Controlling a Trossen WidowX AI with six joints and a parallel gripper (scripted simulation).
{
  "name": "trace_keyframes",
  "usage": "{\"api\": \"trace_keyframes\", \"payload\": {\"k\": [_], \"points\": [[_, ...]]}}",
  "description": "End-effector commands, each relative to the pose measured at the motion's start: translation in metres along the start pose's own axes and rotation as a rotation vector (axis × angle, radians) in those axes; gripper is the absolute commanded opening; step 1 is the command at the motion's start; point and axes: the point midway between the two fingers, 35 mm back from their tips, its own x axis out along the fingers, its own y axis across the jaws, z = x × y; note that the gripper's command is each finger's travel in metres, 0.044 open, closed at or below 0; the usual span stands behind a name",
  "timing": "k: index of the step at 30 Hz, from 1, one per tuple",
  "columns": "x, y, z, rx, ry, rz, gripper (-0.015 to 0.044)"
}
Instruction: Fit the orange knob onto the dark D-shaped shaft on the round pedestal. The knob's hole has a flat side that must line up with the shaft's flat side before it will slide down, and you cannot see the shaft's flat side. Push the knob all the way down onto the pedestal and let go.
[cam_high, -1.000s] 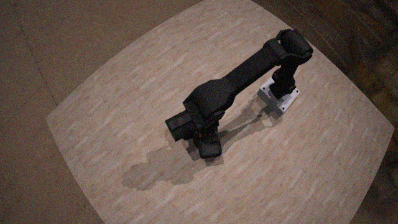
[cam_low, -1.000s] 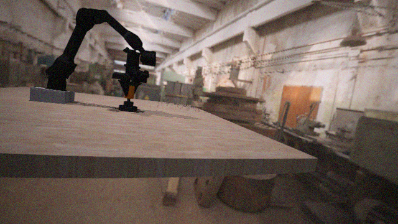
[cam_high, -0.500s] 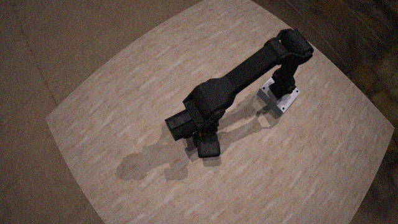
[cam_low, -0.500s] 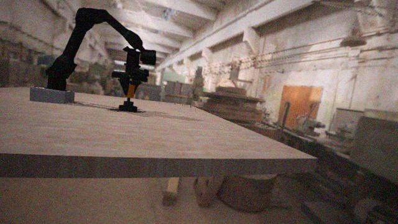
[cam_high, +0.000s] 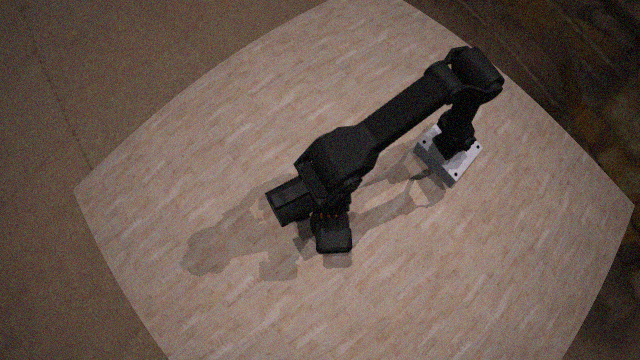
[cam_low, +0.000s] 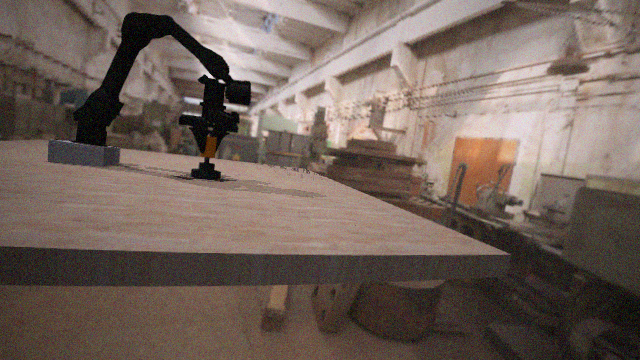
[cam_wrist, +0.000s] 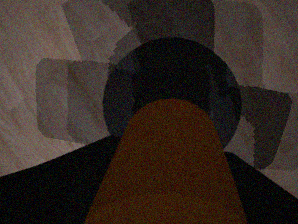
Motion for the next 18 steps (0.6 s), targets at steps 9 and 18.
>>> {"api": "trace_keyframes", "payload": {"k": [9, 18], "points": [[0.0028, 0.0001, 0.0, 0.019, 0.0, 0.0, 0.0], [0.0048, 0.0001, 0.0, 0.019, 0.0, 0.0, 0.0]]}}
